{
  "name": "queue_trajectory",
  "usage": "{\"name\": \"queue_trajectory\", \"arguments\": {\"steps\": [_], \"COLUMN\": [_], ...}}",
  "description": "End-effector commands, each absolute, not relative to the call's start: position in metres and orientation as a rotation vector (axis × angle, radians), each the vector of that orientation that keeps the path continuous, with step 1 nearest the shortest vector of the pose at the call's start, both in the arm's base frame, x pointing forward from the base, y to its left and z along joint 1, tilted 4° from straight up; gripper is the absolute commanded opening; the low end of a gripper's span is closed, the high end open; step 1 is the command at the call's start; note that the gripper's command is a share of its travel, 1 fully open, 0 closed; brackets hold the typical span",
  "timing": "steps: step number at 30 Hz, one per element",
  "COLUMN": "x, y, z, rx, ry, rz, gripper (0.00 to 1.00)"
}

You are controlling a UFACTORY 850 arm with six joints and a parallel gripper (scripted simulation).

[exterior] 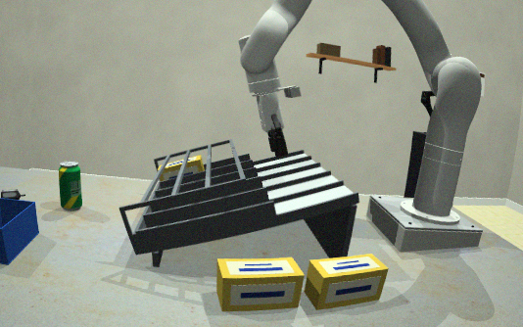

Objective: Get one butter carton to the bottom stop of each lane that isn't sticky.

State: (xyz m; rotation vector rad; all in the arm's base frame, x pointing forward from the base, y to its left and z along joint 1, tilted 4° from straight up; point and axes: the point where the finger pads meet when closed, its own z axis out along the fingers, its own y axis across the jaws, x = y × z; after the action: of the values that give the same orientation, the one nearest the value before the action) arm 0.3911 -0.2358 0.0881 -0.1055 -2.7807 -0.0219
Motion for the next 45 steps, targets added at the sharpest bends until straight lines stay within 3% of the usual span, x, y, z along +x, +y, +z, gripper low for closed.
{"name": "queue_trajectory", "arguments": {"steps": [1, 45], "x": [0.3919, 0.3919], "y": [-0.2361, -0.2361], "z": [0.0887, 0.0887], "rx": [-0.106, -0.106], "ry": [-2.782, -2.782], "rz": [-0.021, -0.021], "gripper": [0.81, 0.86]}}
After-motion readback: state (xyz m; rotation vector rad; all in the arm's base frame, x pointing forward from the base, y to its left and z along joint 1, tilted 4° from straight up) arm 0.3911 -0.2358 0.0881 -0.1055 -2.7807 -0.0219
